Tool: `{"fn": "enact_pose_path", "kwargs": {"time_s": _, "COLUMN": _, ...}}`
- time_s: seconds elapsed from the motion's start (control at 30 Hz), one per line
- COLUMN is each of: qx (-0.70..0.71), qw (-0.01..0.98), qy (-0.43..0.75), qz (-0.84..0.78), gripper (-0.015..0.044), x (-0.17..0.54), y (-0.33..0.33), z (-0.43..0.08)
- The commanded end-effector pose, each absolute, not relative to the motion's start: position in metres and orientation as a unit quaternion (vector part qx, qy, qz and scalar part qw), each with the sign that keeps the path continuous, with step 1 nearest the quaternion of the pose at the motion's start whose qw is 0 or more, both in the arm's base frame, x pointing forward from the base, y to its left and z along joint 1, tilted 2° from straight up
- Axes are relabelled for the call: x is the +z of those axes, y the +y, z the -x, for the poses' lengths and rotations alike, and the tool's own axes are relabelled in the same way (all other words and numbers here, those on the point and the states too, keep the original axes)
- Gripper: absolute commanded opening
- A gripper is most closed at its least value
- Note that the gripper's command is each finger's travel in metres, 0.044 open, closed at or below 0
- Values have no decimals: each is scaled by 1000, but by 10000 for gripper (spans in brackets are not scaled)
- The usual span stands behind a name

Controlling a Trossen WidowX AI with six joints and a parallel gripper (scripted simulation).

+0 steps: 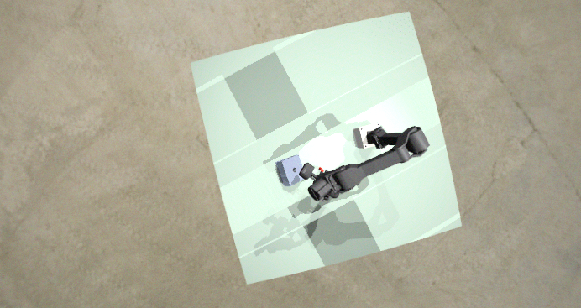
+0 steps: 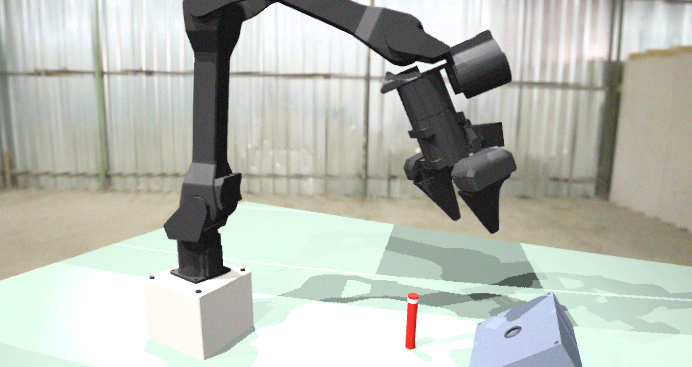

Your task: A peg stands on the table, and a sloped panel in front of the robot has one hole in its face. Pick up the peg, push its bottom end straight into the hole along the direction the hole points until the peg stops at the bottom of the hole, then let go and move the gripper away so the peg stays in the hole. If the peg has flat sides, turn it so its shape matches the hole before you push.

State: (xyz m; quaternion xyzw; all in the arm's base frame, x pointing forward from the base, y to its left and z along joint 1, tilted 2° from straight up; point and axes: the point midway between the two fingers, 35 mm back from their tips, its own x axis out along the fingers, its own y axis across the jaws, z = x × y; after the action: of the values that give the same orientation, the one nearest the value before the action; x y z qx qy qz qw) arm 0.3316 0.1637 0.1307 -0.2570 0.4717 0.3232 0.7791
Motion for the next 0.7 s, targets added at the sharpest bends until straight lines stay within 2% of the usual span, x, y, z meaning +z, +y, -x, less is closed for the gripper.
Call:
{"fn": "enact_pose_path", "kwargs": {"time_s": 0.0, "qx": 325, "qw": 728, "qy": 537, "qz": 276, "gripper": 440, "x": 93, "y": 157, "z": -310}}
{"fn": "enact_pose_path", "kwargs": {"time_s": 0.27, "qx": 325, "qw": 647, "qy": 621, "qz": 302, "gripper": 440, "x": 52, "y": 145, "z": -275}}
{"fn": "enact_pose_path", "kwargs": {"time_s": 0.67, "qx": 325, "qw": 640, "qy": 627, "qz": 304, "gripper": 440, "x": 47, "y": 140, "z": -277}}
